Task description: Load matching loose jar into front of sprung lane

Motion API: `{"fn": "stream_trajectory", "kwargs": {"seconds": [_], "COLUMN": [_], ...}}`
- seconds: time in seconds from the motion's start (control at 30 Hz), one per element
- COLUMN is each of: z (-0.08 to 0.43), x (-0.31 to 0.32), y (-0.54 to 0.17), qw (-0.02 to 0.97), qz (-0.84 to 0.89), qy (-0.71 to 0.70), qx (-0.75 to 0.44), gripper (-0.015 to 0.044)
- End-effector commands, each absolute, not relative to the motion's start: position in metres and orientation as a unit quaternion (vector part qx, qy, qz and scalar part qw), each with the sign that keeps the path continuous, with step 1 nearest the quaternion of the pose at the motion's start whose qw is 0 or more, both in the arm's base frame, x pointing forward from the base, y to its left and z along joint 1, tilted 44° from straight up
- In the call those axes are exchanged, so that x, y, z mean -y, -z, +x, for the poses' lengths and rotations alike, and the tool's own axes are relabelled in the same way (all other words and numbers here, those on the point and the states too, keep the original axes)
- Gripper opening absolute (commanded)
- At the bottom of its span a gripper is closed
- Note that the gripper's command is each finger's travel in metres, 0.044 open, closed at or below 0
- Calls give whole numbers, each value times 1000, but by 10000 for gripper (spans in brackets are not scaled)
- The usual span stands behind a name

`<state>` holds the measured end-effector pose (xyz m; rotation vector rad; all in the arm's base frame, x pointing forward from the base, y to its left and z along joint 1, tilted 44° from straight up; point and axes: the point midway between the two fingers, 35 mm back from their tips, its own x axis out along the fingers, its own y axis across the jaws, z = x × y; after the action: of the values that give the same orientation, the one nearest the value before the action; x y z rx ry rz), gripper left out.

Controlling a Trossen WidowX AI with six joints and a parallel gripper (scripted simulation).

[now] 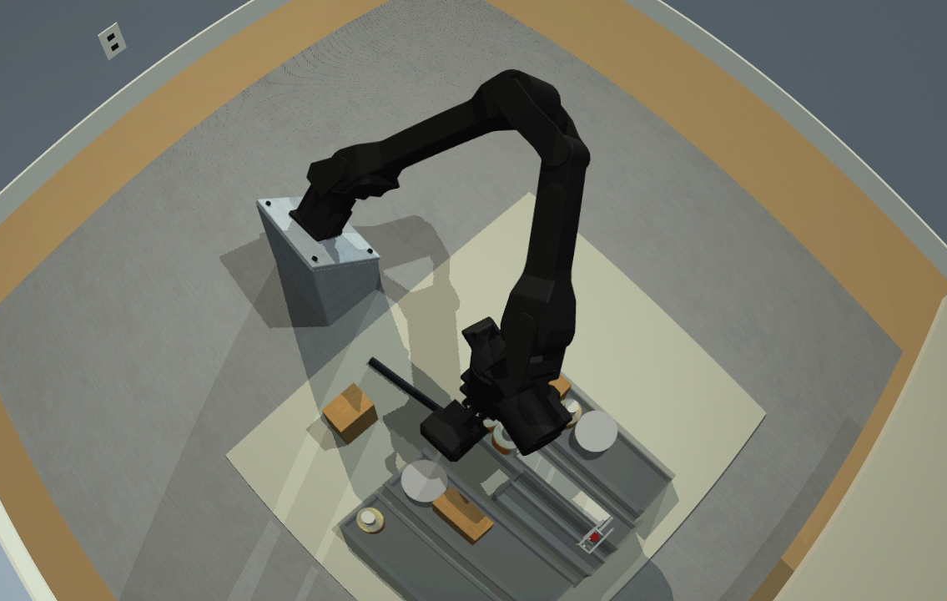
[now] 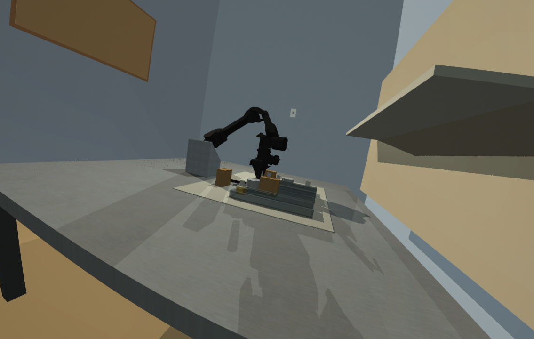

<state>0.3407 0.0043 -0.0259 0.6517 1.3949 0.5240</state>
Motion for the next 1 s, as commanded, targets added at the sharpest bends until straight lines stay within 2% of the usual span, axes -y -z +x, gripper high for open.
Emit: {"fn": "stream_trajectory", "kwargs": {"seconds": [0.0, 0.03, 0.53, 0.97], "z": [341, 341, 337, 296], "x": [-4, -4, 10, 7], "y": [26, 26, 12, 14], "qw": [688, 688, 688, 687], "qz": [290, 290, 290, 290], "qy": [-235, -235, -235, -234], "qx": [-622, -622, -623, -624], "gripper": [289, 304, 304, 304]}}
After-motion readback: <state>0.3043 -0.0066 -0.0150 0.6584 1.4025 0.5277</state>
